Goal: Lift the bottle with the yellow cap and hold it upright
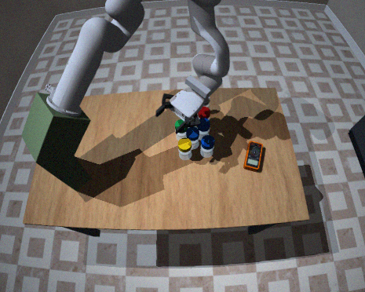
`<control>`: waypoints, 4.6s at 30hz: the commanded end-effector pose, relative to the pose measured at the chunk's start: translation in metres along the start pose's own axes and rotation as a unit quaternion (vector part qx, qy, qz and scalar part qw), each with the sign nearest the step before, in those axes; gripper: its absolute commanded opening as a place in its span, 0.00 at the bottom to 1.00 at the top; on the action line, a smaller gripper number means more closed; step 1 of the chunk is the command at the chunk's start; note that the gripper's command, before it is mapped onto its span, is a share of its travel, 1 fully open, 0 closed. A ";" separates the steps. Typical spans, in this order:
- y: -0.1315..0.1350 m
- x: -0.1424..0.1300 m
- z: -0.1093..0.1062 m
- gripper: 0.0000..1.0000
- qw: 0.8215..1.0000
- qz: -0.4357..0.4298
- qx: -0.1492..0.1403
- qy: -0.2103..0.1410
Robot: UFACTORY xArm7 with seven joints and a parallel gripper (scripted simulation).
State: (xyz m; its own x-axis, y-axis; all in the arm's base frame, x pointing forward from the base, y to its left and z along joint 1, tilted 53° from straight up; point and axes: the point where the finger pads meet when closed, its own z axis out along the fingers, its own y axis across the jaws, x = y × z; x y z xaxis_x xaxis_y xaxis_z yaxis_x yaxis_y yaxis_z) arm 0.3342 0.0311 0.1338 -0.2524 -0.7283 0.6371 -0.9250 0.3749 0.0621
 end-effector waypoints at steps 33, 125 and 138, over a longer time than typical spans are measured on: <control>0.008 0.016 -0.006 0.79 0.999 -0.024 0.003 -0.039; 0.083 0.060 -0.155 0.79 0.669 -0.236 0.374 -0.597; 0.086 0.061 -0.160 0.79 0.652 -0.239 0.385 -0.608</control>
State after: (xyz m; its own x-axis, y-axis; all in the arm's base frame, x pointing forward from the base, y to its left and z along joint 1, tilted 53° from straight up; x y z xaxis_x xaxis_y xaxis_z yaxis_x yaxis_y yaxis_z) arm 0.2839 0.1116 0.2999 0.5133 -0.7465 -0.4234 -0.7300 -0.1204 -0.6727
